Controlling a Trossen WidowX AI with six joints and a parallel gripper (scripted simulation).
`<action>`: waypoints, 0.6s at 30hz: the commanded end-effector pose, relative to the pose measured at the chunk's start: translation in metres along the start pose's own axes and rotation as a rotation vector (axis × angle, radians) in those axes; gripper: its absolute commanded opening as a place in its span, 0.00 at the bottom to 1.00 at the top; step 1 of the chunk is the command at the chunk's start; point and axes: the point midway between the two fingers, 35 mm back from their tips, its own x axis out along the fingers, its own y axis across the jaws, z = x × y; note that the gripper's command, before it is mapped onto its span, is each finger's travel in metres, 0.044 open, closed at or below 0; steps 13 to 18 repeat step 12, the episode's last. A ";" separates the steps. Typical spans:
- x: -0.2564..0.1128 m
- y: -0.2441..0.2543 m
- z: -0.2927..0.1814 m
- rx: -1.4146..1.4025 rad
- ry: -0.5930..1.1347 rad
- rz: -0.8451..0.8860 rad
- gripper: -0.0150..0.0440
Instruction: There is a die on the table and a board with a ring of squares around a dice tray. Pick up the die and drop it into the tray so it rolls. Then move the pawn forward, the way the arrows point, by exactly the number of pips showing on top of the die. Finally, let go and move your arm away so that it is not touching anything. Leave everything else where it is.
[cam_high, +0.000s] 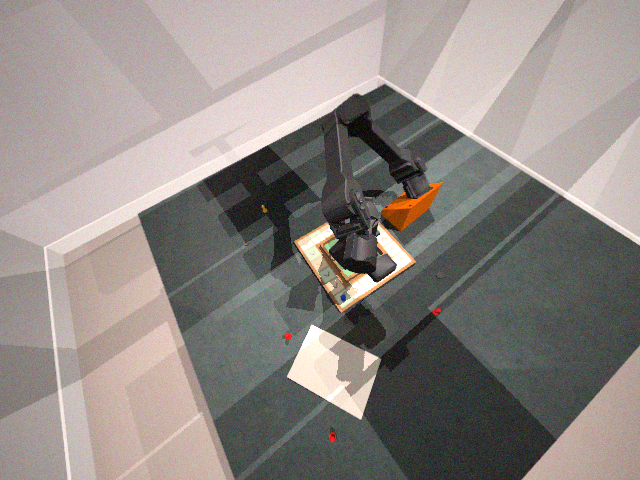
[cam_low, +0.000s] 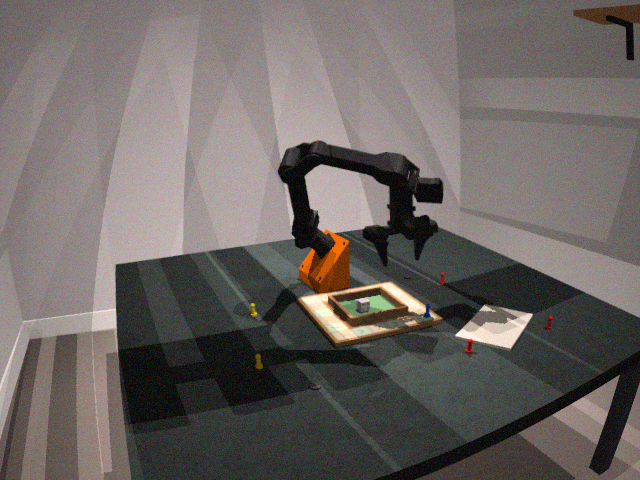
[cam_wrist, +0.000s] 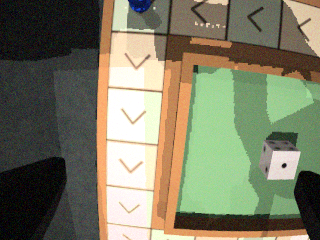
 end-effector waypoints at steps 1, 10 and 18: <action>-0.013 -0.021 -0.044 -0.009 0.011 -0.005 1.00; -0.012 -0.011 -0.024 -0.005 -0.006 0.004 1.00; -0.012 -0.011 -0.024 -0.005 -0.006 0.004 1.00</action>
